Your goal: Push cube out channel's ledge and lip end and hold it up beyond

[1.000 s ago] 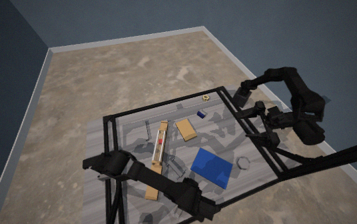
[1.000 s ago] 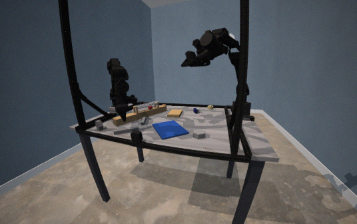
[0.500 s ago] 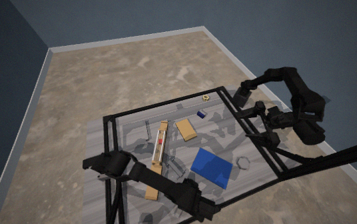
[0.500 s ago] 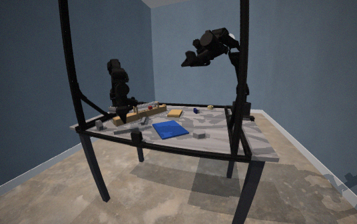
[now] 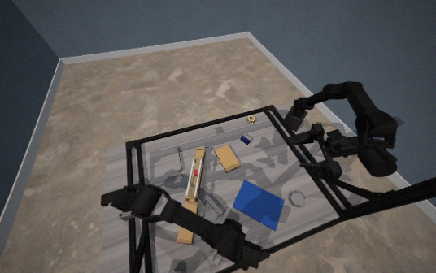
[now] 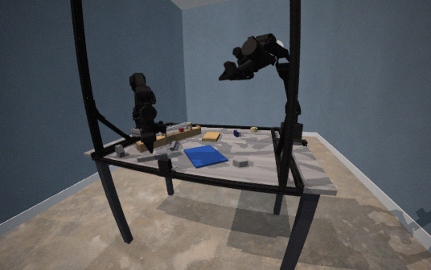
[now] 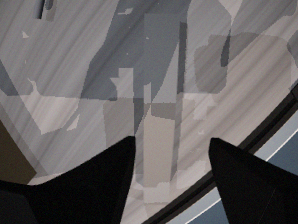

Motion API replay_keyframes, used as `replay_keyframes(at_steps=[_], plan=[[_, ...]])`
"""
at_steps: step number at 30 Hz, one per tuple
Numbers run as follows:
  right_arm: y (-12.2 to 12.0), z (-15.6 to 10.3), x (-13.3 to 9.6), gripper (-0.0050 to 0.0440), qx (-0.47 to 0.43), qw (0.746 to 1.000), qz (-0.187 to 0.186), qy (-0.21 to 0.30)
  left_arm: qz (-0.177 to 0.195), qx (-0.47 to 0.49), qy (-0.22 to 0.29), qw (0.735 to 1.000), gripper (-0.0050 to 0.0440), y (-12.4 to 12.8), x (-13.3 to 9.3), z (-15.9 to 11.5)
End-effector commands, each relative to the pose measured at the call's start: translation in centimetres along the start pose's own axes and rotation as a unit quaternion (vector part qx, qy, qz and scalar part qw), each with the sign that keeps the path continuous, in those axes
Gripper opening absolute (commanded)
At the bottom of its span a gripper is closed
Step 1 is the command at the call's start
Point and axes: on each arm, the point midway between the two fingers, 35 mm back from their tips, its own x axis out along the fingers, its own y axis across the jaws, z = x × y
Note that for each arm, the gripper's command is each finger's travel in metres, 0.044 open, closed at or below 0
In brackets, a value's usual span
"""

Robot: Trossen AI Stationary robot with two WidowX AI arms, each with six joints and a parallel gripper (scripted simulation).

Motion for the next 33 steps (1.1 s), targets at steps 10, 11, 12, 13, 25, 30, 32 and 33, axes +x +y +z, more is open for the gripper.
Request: replay_keyframes(at_steps=[10, 11, 12, 13, 25, 30, 32, 33], plan=[[0.0, 0.0, -0.1, 0.0400, -0.001, 1.000, 0.000, -0.003, 0.014, 0.002, 0.001, 1.000, 0.0200, 0.6, 2.8, -0.1], [0.0, 0.0, -0.1, 0.0400, -0.001, 1.000, 0.000, -0.003, 0.014, 0.002, 0.001, 1.000, 0.0200, 0.6, 2.9, -0.1], [0.0, 0.0, -0.1, 0.0400, -0.001, 1.000, 0.000, -0.003, 0.014, 0.002, 0.001, 1.000, 0.0200, 0.6, 3.1, -0.1], [0.0, 0.0, -0.1, 0.0400, -0.001, 1.000, 0.000, -0.003, 0.014, 0.002, 0.001, 1.000, 0.0200, 0.7, 3.2, -0.1], [0.0, 0.0, -0.1, 0.0400, -0.001, 1.000, 0.000, -0.003, 0.014, 0.002, 0.001, 1.000, 0.0200, 0.7, 3.5, -0.1], [0.0, 0.0, -0.1, 0.0400, -0.001, 1.000, 0.000, -0.003, 0.014, 0.002, 0.001, 1.000, 0.0200, 0.7, 3.5, -0.1], [0.0, 0.0, -0.1, 0.0400, -0.001, 1.000, 0.000, -0.003, 0.014, 0.002, 0.001, 1.000, 0.0200, 0.7, 3.5, -0.1], [0.0, 0.0, -0.1, 0.0400, -0.001, 1.000, 0.000, -0.003, 0.014, 0.002, 0.001, 1.000, 0.0200, 0.7, 3.5, -0.1]])
